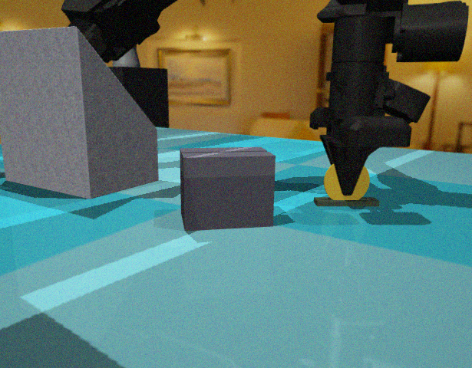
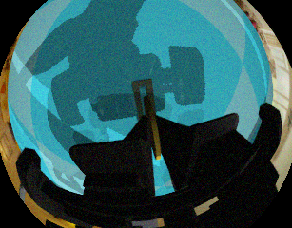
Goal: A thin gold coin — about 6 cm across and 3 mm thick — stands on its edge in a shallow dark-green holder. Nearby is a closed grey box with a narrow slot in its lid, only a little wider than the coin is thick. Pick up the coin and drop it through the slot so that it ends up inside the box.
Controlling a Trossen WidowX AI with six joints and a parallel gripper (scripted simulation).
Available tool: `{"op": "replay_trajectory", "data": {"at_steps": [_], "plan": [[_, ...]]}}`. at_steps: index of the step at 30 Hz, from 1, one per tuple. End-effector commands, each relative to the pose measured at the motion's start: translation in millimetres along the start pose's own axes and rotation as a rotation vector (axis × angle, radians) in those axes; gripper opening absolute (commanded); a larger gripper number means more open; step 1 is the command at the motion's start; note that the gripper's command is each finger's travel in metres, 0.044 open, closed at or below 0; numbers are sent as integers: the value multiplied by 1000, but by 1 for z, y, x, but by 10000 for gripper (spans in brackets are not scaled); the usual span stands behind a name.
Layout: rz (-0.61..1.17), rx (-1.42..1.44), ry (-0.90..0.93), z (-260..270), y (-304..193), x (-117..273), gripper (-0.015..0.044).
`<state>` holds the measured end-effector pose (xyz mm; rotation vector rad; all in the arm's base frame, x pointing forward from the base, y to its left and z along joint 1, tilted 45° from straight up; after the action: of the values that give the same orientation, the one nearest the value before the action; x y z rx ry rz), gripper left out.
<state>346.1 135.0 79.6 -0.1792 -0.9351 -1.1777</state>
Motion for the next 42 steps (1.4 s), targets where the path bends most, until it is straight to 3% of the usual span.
{"op": "replay_trajectory", "data": {"at_steps": [1,35,42], "plan": [[-1,4,-4,-1,1,8,0],[0,4,-5,0,0,92,0],[0,141,-5,4,-1,94,0]]}}
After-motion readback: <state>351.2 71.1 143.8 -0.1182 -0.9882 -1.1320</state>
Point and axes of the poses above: the point midway between the two fingers, 35 mm back from their tips, its own x axis back along the fingers, its own z axis across the jaws, y = z × x, the point moved 10 cm from there along x, back along the fingers, and after that the axes turned 8 degrees about -x, right-handed, at the moved point
